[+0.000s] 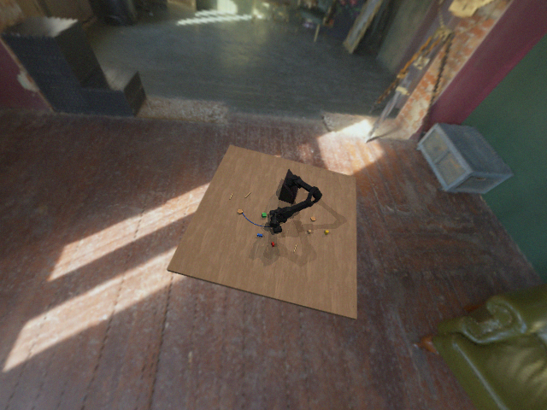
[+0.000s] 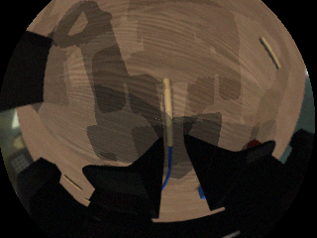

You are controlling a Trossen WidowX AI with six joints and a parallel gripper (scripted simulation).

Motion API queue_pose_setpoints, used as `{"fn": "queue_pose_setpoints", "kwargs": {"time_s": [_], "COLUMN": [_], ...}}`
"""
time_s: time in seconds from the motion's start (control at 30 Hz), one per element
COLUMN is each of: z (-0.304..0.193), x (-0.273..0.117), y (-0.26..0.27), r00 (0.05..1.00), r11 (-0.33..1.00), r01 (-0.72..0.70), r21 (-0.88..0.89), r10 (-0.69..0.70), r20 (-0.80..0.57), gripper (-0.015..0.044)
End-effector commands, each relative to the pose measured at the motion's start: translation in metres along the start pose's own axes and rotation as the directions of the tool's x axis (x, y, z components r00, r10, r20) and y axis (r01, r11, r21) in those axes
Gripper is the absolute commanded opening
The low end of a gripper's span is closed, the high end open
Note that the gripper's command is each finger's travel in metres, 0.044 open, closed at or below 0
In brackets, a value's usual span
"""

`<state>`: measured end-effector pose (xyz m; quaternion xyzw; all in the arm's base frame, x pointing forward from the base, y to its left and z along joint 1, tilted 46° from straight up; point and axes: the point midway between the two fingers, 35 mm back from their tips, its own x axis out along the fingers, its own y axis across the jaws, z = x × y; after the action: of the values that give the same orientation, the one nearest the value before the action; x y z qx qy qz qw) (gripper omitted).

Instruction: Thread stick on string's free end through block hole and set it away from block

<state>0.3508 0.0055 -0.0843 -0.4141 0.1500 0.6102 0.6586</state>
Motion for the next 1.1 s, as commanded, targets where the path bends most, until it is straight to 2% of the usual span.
{"fn": "queue_pose_setpoints", "kwargs": {"time_s": [0.0,0.47,0.63,1.07], "z": [0.0,0.0,-0.0004,-0.0009], "x": [0.0031,0.0031,0.0021,-0.0037], "y": [0.0044,0.0044,0.0028,0.0024], "r00": [1.0,1.0,1.0,1.0], "r11": [1.0,1.0,1.0,1.0], "r01": [-0.005,-0.005,-0.004,-0.005], "r21": [0.016,0.016,0.007,0.007], "r10": [0.005,0.005,0.004,0.005], "r20": [0.008,0.008,0.003,0.002], "gripper": [0.0123,0.0123,0.0,0.0]}}
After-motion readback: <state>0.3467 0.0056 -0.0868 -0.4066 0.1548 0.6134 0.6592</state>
